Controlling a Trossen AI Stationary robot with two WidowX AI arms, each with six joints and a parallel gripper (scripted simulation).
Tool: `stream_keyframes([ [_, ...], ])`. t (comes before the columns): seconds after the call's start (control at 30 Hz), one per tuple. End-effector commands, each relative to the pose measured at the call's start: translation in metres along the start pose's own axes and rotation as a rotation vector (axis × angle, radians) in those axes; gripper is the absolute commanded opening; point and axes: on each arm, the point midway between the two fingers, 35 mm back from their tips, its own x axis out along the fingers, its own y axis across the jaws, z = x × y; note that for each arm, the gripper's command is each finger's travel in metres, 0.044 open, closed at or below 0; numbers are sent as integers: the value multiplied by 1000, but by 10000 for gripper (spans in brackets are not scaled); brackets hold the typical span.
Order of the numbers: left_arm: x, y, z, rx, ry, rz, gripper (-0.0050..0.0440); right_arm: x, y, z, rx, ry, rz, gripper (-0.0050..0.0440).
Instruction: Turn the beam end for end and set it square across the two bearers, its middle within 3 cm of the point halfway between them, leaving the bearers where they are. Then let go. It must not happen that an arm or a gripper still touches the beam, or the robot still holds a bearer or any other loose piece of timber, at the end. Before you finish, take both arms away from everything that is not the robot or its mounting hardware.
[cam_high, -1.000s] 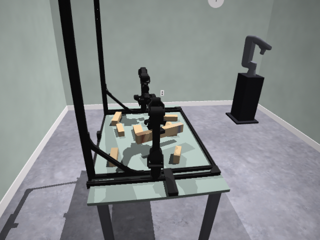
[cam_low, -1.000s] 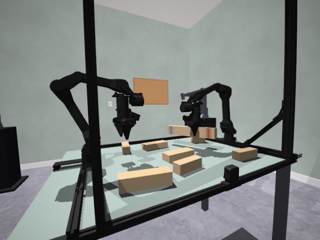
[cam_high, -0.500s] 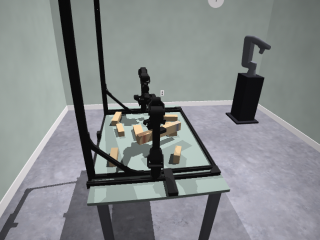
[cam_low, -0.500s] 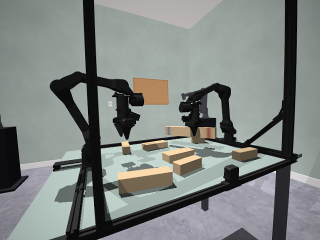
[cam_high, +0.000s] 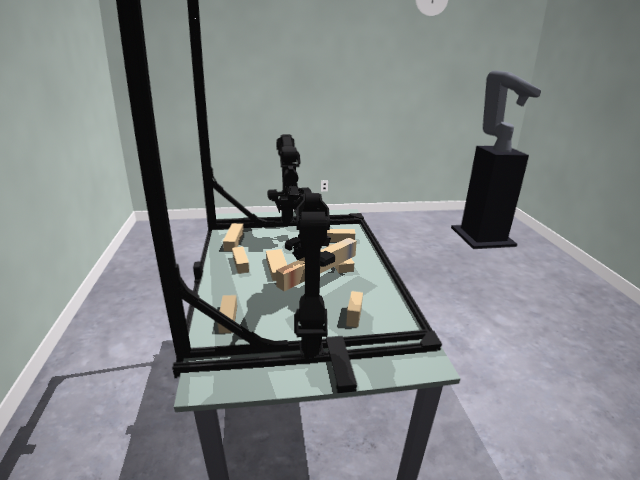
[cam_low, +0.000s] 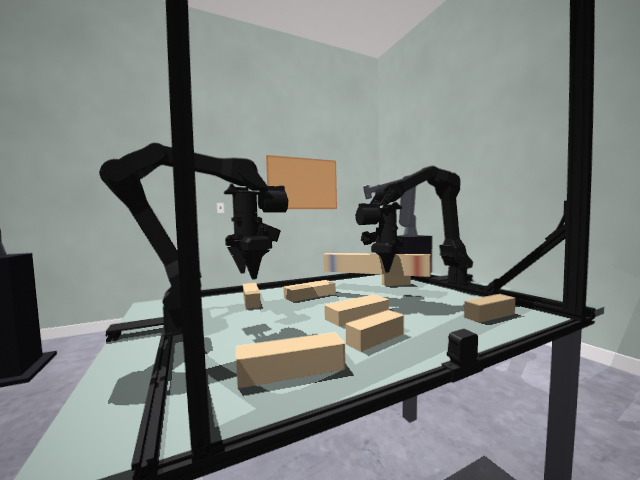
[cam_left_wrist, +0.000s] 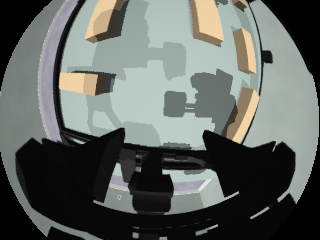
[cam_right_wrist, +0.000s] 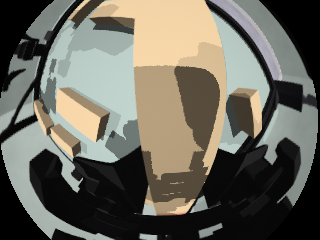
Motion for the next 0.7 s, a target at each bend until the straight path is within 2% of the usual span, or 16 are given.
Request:
stream_keyframes([
  [0.0, 0, 0, 0, -3, 2, 0, 440, -5, 4, 6, -46, -16, 11, 0],
  [0.67, 0, 0, 0, -3, 2, 0, 440, -6, 10, 14, -247, -17, 9, 0],
])
